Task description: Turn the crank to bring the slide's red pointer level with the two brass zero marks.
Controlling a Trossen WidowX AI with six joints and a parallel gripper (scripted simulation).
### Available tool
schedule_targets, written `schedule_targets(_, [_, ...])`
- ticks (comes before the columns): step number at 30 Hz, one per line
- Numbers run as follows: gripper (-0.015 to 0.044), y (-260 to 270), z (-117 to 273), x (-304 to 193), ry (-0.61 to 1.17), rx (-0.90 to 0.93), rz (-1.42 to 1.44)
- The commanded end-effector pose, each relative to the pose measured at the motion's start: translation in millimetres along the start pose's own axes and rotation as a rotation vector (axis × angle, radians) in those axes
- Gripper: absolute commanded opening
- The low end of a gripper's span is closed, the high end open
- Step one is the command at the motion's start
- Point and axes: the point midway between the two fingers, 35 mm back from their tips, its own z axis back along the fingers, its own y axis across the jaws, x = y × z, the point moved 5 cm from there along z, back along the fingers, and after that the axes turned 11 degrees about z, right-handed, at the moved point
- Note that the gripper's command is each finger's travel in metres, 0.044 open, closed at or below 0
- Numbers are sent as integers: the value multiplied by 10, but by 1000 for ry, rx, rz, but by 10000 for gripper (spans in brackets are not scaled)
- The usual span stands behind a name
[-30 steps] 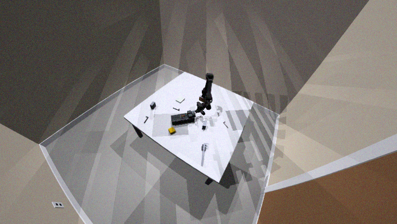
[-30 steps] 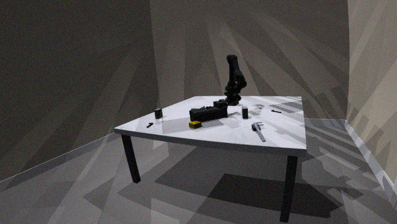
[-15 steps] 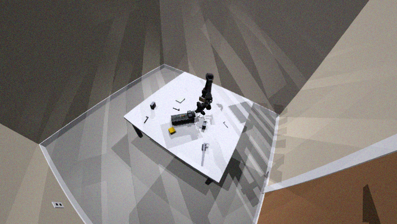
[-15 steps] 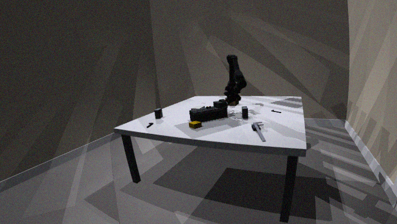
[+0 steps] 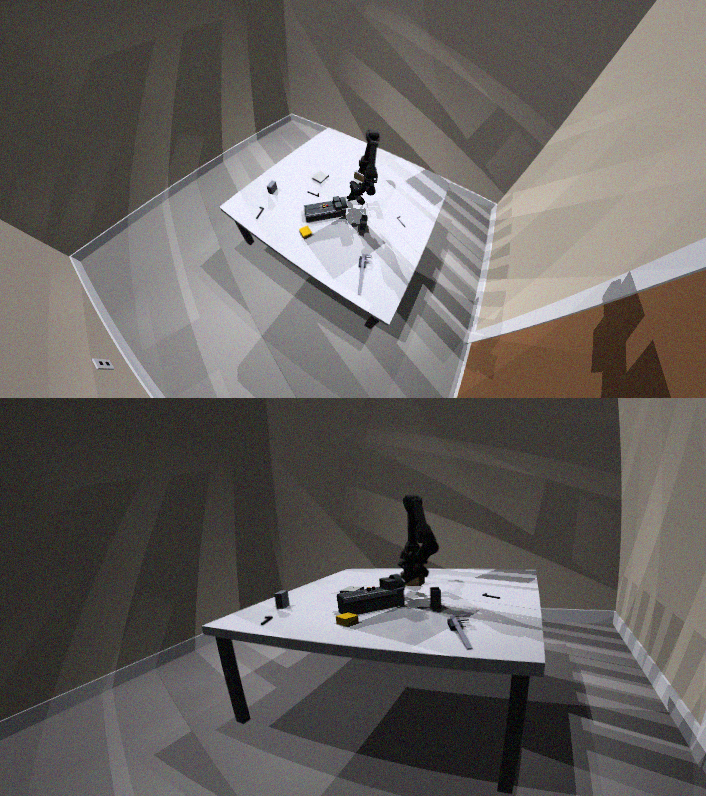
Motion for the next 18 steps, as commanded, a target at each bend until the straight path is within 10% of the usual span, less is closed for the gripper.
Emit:
schedule_targets(1, [26,0,0,0,0,0,0])
schedule_targets(18, [440,-1,6,6,0,0,0])
